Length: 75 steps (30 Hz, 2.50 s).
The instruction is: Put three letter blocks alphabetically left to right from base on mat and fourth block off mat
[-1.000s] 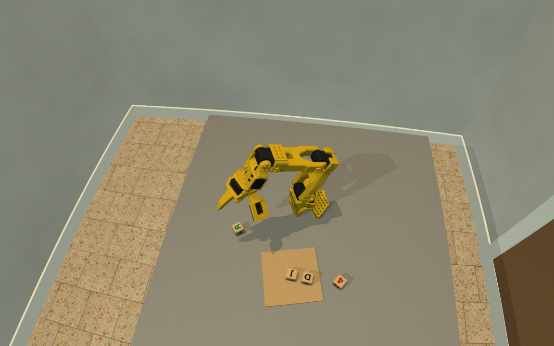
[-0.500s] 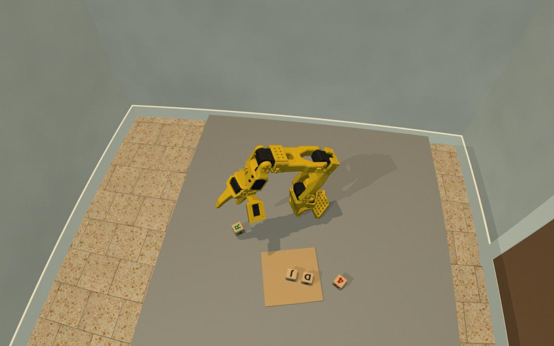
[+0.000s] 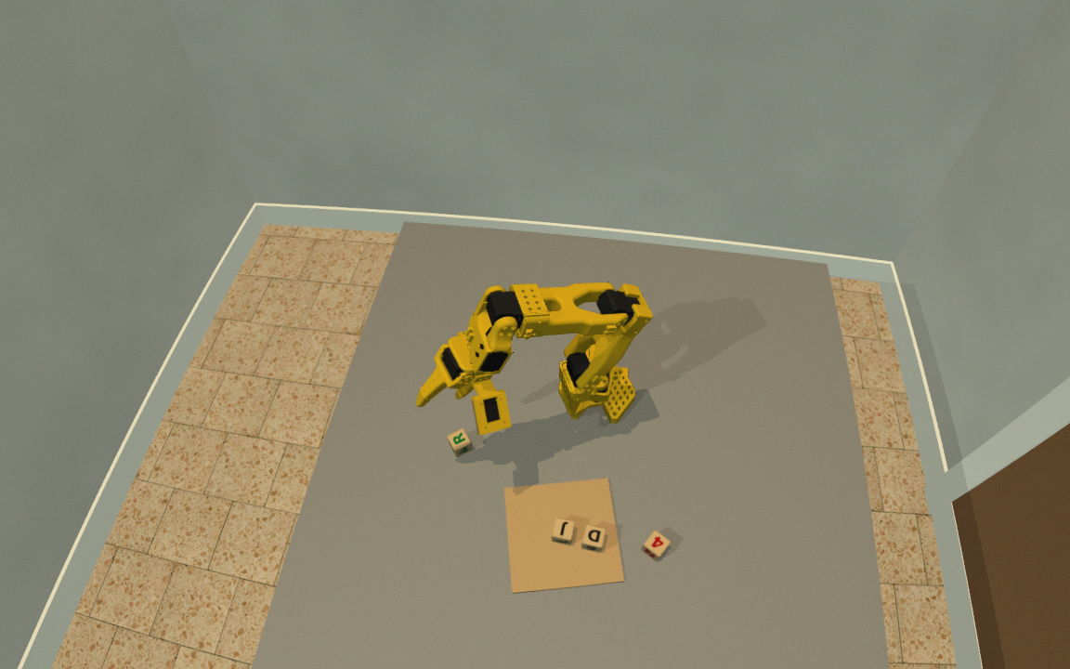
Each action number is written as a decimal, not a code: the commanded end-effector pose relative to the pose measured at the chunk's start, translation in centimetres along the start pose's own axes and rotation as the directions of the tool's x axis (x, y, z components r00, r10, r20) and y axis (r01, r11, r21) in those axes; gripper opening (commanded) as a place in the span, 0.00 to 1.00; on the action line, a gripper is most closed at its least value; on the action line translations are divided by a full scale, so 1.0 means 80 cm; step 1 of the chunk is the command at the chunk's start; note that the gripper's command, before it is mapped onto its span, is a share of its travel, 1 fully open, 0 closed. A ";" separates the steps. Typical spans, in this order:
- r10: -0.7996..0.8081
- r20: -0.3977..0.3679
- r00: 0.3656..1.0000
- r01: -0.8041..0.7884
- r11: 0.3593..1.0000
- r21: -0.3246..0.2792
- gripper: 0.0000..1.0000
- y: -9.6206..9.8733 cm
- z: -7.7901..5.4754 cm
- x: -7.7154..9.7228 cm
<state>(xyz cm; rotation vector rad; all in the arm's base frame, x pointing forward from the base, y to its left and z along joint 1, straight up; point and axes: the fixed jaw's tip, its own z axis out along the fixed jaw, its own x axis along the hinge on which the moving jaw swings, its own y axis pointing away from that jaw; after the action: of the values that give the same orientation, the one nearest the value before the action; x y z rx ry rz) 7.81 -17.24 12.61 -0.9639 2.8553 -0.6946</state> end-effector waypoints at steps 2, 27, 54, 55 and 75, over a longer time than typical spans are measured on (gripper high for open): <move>0.002 0.014 1.000 -0.001 0.999 -0.051 0.32 0.000 0.012 -0.001; 0.017 0.083 0.996 0.015 0.927 -0.375 0.32 0.040 0.068 -0.010; 0.020 0.084 0.996 0.014 0.924 -0.382 0.32 0.040 0.069 -0.012; 0.020 0.084 0.996 0.014 0.924 -0.382 0.32 0.040 0.069 -0.012; 0.020 0.084 0.996 0.014 0.924 -0.382 0.32 0.044 0.080 -0.013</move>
<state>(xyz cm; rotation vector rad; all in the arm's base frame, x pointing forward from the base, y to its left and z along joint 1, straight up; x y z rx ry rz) 7.49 -16.19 4.74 -1.0018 2.9792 0.0009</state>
